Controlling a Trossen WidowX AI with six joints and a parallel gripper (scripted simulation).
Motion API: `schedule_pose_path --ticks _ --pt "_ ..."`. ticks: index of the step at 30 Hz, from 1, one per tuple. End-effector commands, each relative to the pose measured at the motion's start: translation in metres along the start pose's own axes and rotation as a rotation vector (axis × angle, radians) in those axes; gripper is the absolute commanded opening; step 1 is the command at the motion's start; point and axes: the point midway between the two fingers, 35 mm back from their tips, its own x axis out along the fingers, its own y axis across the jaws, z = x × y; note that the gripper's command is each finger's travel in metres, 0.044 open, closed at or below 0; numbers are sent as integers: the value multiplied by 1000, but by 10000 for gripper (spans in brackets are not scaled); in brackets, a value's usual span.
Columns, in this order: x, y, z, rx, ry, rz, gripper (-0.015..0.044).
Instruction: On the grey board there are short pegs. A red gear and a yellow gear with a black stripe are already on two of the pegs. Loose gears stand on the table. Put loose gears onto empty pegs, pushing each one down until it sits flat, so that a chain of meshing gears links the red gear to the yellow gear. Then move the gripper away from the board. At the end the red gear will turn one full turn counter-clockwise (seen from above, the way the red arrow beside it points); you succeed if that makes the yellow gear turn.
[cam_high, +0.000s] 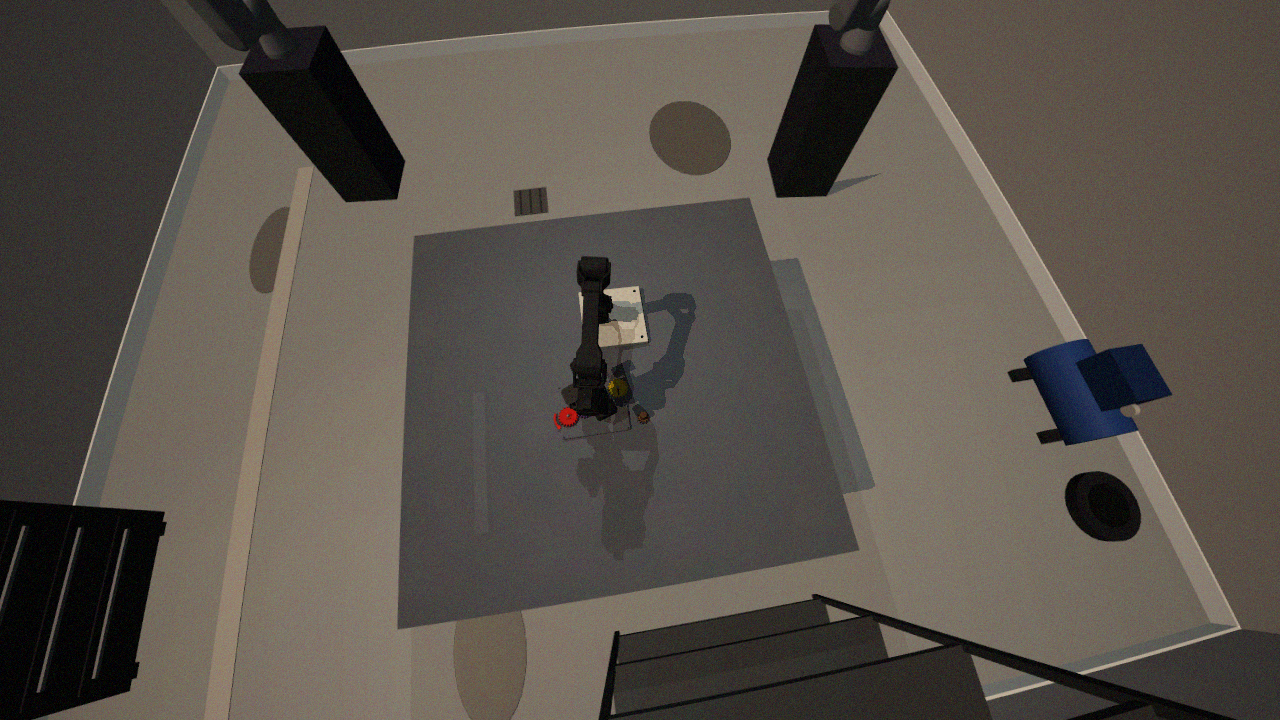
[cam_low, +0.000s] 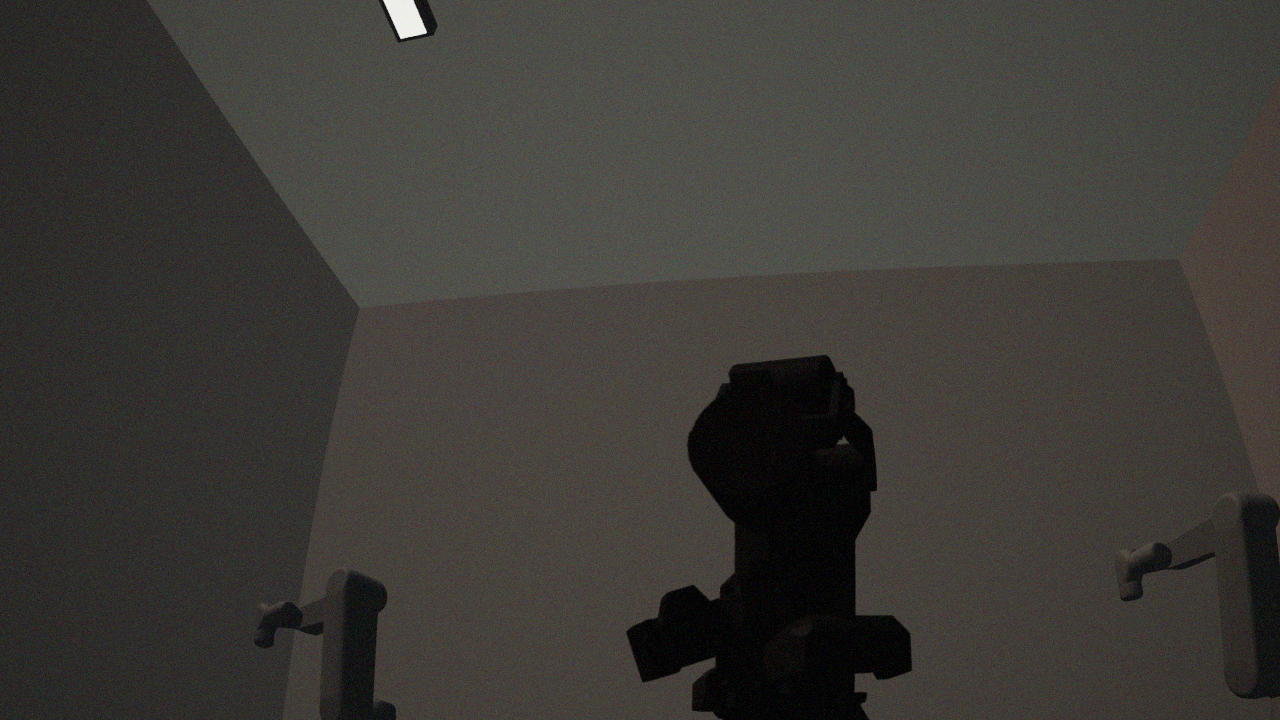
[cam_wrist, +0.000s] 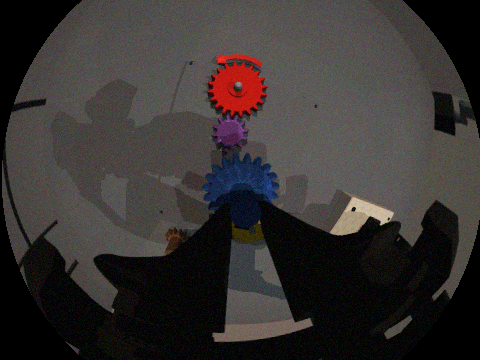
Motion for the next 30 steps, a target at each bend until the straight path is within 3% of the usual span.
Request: schedule_pose_path --ticks 1,30 --pt "-1 0 0 -6 4 3 0" --pt "27 1 0 -111 3 3 0"
